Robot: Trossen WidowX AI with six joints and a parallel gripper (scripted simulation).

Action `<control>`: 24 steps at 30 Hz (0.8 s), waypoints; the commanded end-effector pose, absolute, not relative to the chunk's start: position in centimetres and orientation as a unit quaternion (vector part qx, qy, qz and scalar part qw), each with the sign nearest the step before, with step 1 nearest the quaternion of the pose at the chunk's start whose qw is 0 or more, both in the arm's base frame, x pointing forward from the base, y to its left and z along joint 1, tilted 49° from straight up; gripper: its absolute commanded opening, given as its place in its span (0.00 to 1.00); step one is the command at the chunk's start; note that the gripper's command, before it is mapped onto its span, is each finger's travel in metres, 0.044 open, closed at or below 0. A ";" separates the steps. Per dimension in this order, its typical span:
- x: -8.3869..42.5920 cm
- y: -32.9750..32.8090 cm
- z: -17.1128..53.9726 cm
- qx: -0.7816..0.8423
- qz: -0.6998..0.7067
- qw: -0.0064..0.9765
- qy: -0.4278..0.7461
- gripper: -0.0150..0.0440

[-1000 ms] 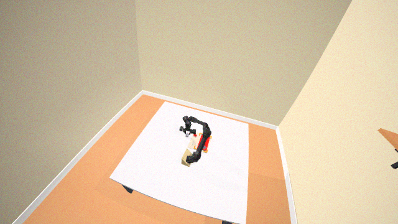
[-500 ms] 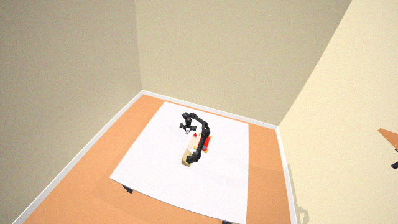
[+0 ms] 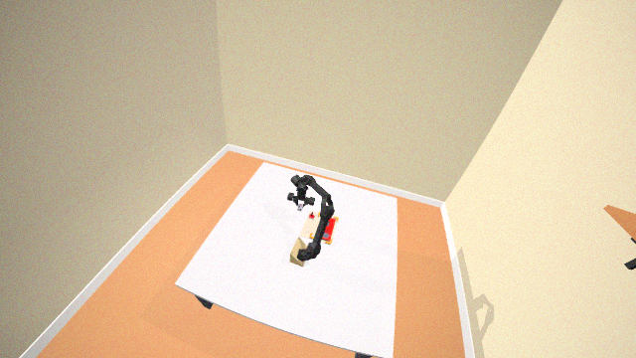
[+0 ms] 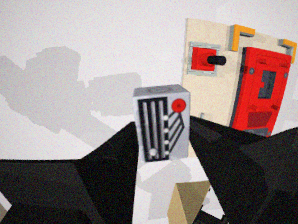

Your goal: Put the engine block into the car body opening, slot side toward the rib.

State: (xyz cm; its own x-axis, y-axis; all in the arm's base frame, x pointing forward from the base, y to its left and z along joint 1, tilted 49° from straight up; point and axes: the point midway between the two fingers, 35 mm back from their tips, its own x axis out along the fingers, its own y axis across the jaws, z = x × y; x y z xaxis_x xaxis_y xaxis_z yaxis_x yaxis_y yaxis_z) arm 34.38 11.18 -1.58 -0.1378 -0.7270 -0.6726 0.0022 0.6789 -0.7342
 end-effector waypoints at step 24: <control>35.5 6.3 2.4 -0.249 -0.303 0.610 0.689 0.25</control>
State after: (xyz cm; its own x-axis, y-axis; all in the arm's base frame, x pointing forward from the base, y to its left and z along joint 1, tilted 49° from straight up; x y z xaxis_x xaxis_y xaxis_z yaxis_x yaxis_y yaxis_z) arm 35.37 7.05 1.69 -0.1417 -0.7144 -0.6853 0.0252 0.6894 -0.7239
